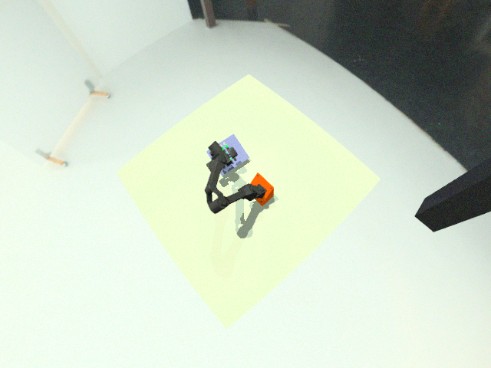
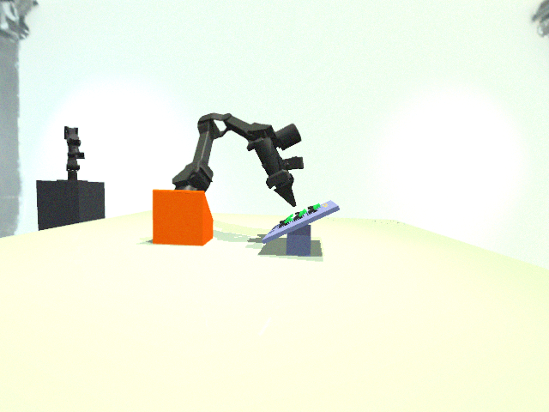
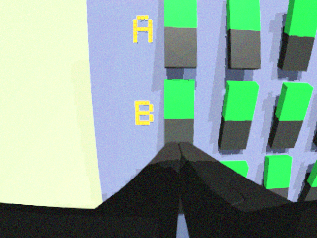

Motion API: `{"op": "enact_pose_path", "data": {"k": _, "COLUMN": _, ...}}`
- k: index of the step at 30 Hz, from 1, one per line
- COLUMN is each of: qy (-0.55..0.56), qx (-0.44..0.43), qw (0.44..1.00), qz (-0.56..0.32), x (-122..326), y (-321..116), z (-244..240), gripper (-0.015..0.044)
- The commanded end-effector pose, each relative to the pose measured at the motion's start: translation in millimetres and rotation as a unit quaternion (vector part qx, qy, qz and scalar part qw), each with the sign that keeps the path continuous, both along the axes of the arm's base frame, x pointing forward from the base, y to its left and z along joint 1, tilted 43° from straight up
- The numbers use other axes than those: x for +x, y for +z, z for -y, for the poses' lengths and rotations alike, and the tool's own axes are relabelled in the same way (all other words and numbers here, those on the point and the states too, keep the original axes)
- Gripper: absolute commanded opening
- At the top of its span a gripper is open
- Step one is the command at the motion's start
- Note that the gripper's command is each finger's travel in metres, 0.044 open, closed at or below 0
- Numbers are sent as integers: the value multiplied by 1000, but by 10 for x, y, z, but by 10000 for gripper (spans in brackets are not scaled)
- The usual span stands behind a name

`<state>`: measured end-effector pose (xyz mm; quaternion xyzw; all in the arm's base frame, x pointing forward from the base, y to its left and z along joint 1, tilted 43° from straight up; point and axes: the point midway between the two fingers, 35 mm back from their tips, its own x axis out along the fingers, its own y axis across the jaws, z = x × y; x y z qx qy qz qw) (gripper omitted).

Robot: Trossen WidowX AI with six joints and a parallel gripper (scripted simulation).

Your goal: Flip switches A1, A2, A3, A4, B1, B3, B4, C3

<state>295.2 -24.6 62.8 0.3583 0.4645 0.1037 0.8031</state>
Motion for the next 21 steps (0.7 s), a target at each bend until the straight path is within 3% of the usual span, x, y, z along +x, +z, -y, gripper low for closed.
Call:
{"op": "enact_pose_path", "data": {"k": 1, "qy": -1, "qx": 1, "qw": 1000, "qz": -5, "x": 22, "y": -62, "z": -30, "gripper": 0}}
{"op": "enact_pose_path", "data": {"k": 21, "qy": -1, "qx": 1, "qw": 1000, "qz": -5, "x": 61, "y": -113, "z": -69, "gripper": 0}}
